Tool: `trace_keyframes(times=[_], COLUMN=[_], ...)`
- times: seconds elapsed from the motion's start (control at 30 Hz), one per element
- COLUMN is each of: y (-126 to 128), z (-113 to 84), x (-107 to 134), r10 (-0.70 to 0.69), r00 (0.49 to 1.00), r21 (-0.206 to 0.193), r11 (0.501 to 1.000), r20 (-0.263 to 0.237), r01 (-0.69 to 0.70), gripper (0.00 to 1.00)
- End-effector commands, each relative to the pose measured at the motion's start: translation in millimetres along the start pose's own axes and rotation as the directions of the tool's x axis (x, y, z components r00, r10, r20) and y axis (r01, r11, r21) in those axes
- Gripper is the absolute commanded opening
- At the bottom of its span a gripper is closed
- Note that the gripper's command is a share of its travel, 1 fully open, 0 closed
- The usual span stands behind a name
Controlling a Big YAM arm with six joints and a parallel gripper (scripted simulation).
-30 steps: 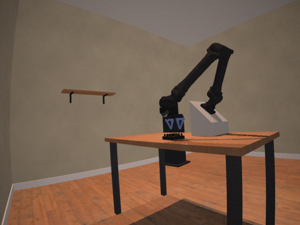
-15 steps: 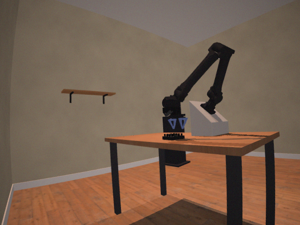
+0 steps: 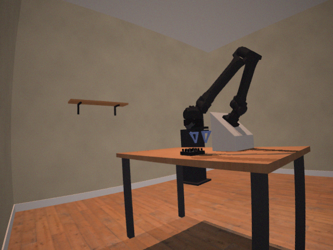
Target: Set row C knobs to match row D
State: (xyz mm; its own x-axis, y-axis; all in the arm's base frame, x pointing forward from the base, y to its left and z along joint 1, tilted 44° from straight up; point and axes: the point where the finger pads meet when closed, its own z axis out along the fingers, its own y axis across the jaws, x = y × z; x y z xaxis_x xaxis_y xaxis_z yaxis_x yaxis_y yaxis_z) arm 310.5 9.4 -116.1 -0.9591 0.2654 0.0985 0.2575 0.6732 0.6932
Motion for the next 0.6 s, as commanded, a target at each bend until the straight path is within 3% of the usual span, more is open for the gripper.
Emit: trace_keyframes(times=[0.0,0.57], y=[-0.3,0.2], z=[-10.9,-11.3], x=[-7.7,-7.8], r10=[-0.027,-0.026], r00=[0.999,0.999], r21=[0.003,0.003], r11=[1.0,1.0], r20=[0.043,0.042], r01=[0.026,0.026], gripper=[1.0,1.0])
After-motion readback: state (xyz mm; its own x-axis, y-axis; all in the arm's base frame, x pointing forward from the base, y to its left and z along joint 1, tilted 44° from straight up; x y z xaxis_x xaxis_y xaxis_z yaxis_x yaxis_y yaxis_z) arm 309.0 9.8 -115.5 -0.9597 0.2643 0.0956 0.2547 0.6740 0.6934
